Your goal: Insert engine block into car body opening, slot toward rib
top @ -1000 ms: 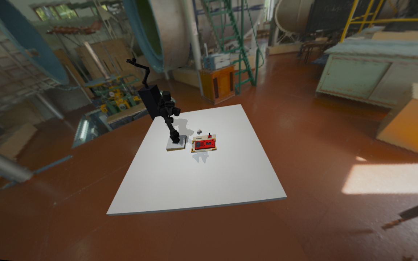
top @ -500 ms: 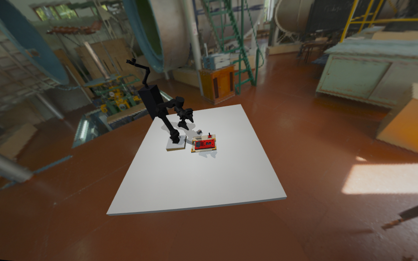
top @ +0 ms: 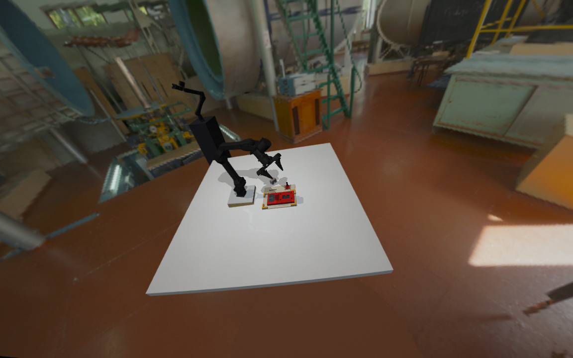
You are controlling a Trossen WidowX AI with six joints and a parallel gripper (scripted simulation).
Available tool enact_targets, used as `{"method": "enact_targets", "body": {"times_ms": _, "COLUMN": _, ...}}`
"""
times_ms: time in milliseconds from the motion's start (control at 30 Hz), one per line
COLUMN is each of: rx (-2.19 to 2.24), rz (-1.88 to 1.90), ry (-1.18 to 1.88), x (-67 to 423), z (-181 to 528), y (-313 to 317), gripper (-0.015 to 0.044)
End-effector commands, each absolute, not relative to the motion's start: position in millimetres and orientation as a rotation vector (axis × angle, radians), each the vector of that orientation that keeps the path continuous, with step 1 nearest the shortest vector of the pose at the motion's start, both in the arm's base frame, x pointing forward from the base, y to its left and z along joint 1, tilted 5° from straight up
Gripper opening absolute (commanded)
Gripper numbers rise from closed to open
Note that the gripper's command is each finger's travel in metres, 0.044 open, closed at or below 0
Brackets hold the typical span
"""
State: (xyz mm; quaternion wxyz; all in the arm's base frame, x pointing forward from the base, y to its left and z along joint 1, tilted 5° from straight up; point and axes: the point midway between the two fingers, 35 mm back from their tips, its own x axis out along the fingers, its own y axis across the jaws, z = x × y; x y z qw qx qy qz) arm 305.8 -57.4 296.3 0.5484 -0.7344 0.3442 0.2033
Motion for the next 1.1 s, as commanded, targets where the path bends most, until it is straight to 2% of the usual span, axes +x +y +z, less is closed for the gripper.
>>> {"method": "enact_targets", "body": {"times_ms": 0, "rx": -1.77, "rz": 0.637, "ry": 0.774, "x": 311.1, "z": 273.7, "y": -26.6, "gripper": 0.044}}
{"method": "enact_targets", "body": {"times_ms": 467, "rx": -1.854, "rz": 1.168, "ry": 0.636, "x": 293.6, "z": 199.5, "y": 80.1, "gripper": 0.044}}
{"method": "enact_targets", "body": {"times_ms": 867, "rx": -1.914, "rz": 1.614, "ry": 0.535, "x": 239.8, "z": 144.6, "y": 157.3, "gripper": 0.044}}
{"method": "enact_targets", "body": {"times_ms": 1067, "rx": -1.937, "rz": 1.776, "ry": 0.506, "x": 211.3, "z": 126.3, "y": 175.7, "gripper": 0.044}}
